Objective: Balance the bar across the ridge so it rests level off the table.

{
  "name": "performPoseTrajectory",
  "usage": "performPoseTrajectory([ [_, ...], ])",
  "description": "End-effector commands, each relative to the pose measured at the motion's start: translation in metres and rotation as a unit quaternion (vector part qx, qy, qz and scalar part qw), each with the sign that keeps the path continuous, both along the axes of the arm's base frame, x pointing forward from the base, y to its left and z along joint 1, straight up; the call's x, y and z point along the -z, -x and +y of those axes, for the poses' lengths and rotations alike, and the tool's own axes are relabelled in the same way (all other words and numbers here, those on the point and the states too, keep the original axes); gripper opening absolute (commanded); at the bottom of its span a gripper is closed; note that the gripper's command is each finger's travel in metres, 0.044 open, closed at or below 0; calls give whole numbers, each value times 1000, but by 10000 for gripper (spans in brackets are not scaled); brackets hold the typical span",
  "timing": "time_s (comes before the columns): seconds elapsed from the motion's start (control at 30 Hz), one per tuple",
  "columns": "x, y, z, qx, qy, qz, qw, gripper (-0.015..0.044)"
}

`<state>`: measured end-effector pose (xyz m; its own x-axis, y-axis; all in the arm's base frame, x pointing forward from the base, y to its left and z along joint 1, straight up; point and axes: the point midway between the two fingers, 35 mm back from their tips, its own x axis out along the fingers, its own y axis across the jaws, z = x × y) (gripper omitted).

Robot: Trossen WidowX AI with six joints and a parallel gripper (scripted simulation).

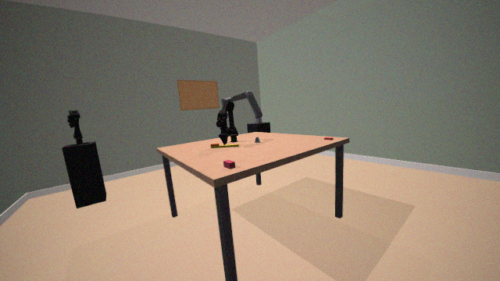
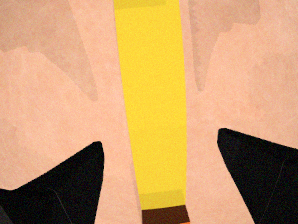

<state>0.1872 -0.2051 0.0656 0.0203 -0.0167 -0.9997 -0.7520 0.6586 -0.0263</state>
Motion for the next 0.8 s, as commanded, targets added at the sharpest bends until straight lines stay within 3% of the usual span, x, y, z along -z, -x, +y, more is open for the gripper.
performPoseTrajectory([
  [0.0,7,0,0,-4,1,2,1000,315],
  [0.7,19,1,0,-4,1,2,1000,315],
  [0.77,19,0,0,0,-1,1,1000,263],
])
